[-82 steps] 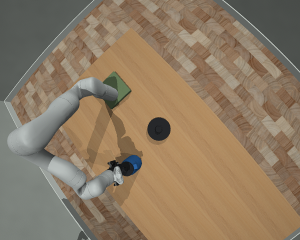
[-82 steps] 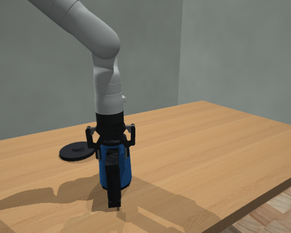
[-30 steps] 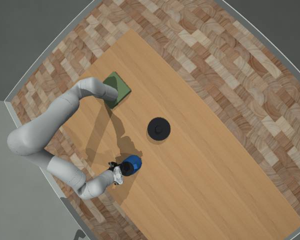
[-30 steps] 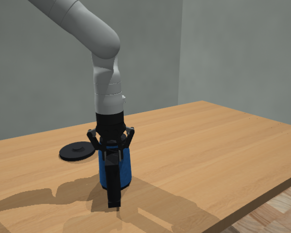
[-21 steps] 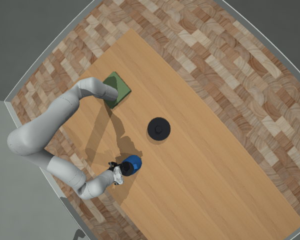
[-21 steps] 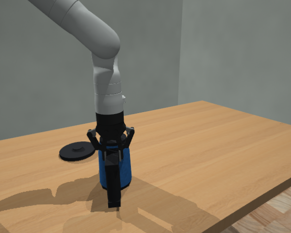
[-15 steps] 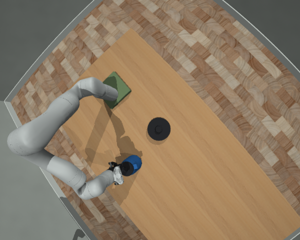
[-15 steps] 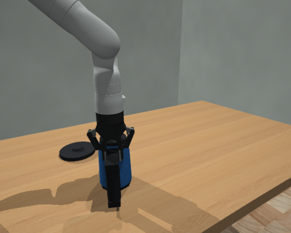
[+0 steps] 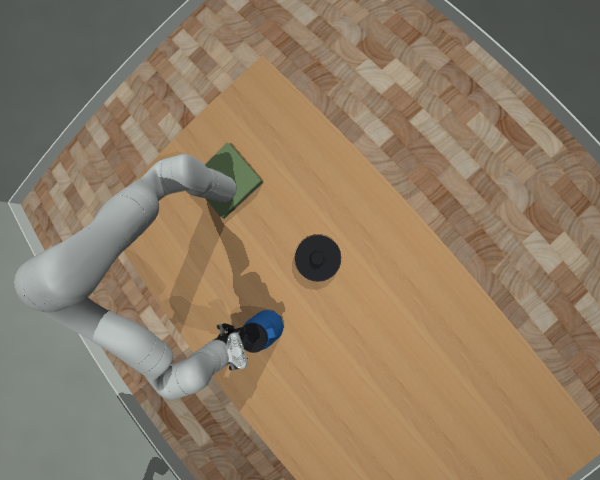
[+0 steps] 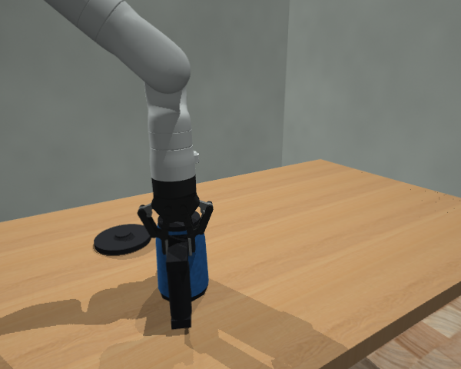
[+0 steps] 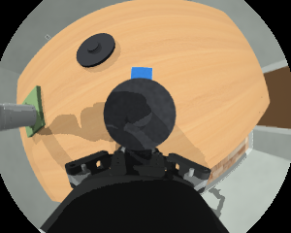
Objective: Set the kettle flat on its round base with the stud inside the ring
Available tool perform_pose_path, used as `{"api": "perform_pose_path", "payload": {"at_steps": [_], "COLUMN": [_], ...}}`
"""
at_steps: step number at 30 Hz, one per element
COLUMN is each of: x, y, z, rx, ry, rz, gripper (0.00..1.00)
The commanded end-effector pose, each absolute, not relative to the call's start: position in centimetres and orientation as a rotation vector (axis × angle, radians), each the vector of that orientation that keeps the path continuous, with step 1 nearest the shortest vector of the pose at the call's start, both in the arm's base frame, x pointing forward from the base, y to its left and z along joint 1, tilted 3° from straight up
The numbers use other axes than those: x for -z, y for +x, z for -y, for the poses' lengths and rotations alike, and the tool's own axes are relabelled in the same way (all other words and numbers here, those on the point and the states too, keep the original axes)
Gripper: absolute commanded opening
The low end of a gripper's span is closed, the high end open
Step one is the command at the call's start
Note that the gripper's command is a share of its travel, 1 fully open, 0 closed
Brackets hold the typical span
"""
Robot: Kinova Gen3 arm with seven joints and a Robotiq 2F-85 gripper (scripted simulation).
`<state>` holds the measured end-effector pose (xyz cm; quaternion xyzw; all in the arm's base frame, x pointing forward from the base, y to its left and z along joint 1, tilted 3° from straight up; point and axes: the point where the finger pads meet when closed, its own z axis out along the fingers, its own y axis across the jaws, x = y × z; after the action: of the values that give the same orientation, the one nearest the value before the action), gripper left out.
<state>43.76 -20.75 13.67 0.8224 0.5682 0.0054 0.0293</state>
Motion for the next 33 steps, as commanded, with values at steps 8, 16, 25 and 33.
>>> {"api": "perform_pose_path", "payload": {"at_steps": [8, 16, 25, 33], "x": [-14.0, -15.1, -16.4, -17.7], "y": [43.8, 43.7, 43.7, 43.6], "z": [20.7, 20.7, 20.6, 20.6], "rx": [-0.018, -0.018, -0.018, -0.018], "ry": [2.535, 2.535, 2.535, 2.535], "rz": [-1.752, -1.752, -1.752, -1.752], "gripper": [0.00, 0.00, 0.00, 0.00]}}
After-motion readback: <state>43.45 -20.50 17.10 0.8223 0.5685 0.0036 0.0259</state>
